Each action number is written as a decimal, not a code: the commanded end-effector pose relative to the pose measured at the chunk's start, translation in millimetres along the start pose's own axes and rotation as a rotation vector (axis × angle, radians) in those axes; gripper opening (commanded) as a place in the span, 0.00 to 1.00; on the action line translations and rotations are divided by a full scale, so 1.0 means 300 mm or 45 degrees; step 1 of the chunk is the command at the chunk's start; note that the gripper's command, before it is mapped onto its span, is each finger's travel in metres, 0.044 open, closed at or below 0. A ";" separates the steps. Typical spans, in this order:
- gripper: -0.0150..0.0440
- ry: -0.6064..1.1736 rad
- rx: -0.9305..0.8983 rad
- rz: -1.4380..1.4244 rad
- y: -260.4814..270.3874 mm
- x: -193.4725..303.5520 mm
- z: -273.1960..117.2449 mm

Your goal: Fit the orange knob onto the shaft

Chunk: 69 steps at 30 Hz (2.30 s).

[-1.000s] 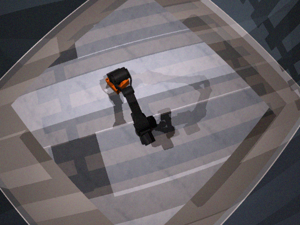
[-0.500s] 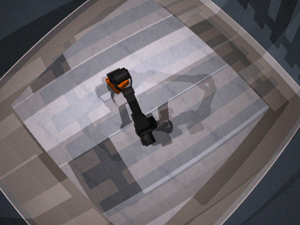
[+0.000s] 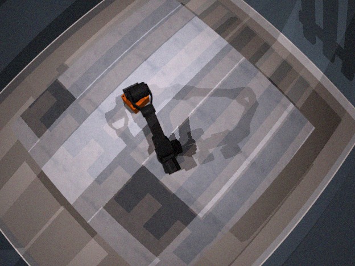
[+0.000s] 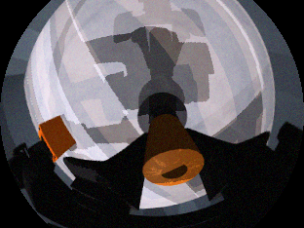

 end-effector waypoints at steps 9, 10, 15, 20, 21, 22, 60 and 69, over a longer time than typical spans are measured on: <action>0.25 0.004 0.001 -0.116 0.011 0.000 -0.018; 0.25 0.004 0.000 -0.165 0.011 0.000 -0.019; 0.25 0.004 0.000 -0.273 0.010 0.000 -0.023; 0.25 0.004 0.000 -0.273 0.004 0.000 -0.023; 0.25 0.004 0.001 -0.273 0.002 0.000 -0.023; 0.25 0.004 0.001 -0.273 0.000 0.000 -0.022; 0.25 0.004 0.000 -0.487 0.011 0.000 -0.021; 0.25 0.004 0.000 -0.540 0.003 0.000 -0.023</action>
Point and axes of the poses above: the point midway between the two fingers, 35 mm back from their tips, its own z axis out along the fingers, its own y axis across the jaws, x = y × z, the point moved 4 cm from there along -z, back along the fingers, and after that the axes turned 12 degrees about -z, right-handed, at the moved point
